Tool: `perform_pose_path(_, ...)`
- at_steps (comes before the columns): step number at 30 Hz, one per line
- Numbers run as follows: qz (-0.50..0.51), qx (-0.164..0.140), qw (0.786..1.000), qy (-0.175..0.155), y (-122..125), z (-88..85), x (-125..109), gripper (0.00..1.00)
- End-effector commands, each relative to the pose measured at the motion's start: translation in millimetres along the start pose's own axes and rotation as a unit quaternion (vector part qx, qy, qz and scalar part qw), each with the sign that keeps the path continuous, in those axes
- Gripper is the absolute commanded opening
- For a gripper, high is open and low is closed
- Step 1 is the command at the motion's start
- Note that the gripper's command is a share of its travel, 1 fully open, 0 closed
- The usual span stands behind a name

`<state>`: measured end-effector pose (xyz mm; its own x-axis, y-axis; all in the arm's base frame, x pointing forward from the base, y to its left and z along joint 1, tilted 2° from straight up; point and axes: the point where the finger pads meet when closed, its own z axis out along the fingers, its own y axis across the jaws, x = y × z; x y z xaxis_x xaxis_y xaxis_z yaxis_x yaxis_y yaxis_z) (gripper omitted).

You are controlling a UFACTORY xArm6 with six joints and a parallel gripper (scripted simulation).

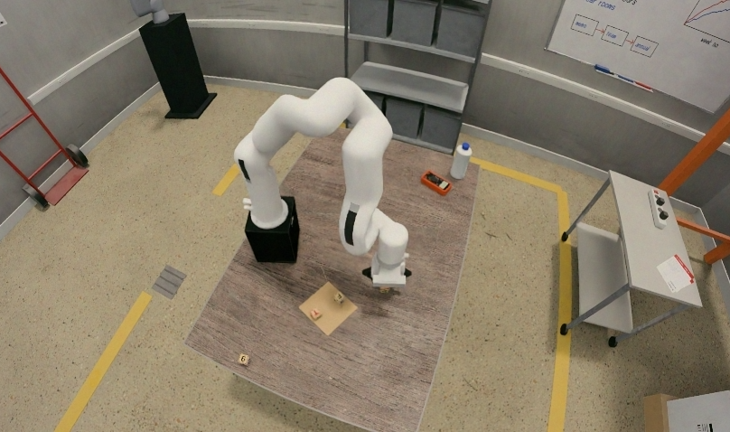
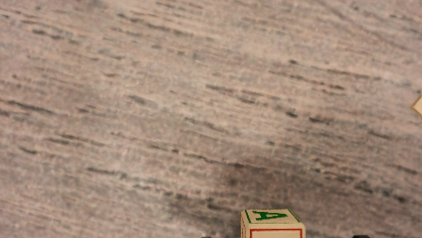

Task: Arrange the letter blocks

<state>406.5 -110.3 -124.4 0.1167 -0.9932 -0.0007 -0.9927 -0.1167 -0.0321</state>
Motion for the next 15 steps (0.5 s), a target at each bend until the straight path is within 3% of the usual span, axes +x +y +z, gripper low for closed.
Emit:
perform_pose_path(1, 0.0, 0.001, 1.0, 0.0, -1.0, 2.0, 0.4, 0.69)
perform_pose_path(15, 0.0, 0.001, 1.0, 0.0, -1.0, 4.4, 0.5, 0.69)
